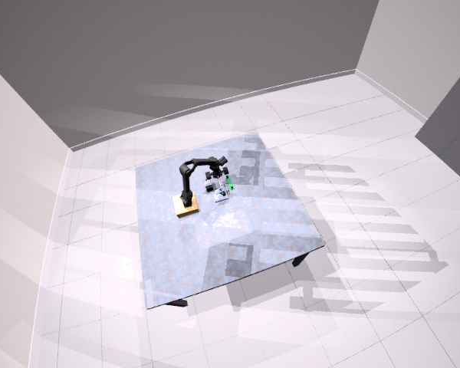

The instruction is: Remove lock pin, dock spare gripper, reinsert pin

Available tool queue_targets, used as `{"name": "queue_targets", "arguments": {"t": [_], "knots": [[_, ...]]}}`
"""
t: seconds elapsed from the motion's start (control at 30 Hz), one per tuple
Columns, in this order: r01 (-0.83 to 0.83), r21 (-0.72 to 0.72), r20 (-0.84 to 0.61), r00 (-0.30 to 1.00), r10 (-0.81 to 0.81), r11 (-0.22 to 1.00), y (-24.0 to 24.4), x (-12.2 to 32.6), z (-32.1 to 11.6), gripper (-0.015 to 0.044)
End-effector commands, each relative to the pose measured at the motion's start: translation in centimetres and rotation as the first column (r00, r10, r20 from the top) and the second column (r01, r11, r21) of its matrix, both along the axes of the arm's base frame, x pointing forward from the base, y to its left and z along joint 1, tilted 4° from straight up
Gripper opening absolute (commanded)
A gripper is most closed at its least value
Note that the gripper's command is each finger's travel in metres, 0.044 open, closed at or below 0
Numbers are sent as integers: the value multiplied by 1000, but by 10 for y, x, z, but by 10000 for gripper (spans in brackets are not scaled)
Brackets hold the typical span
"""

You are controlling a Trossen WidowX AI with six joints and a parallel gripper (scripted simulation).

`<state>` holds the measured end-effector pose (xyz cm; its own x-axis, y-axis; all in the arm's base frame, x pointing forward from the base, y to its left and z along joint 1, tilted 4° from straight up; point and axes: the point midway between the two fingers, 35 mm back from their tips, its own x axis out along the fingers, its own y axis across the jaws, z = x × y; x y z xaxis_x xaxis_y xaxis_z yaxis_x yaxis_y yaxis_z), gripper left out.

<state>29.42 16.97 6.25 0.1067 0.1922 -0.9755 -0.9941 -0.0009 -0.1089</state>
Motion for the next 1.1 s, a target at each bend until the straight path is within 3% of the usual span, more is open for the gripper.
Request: {"name": "queue_targets", "arguments": {"t": [0.0, 1.07], "knots": [[6, -5, 0, 1000, -6, 1000, 3, 0, 1, 0], [-1, -6, -5, 1000, 1, 1000, 21, -3, 23, 0]]}}
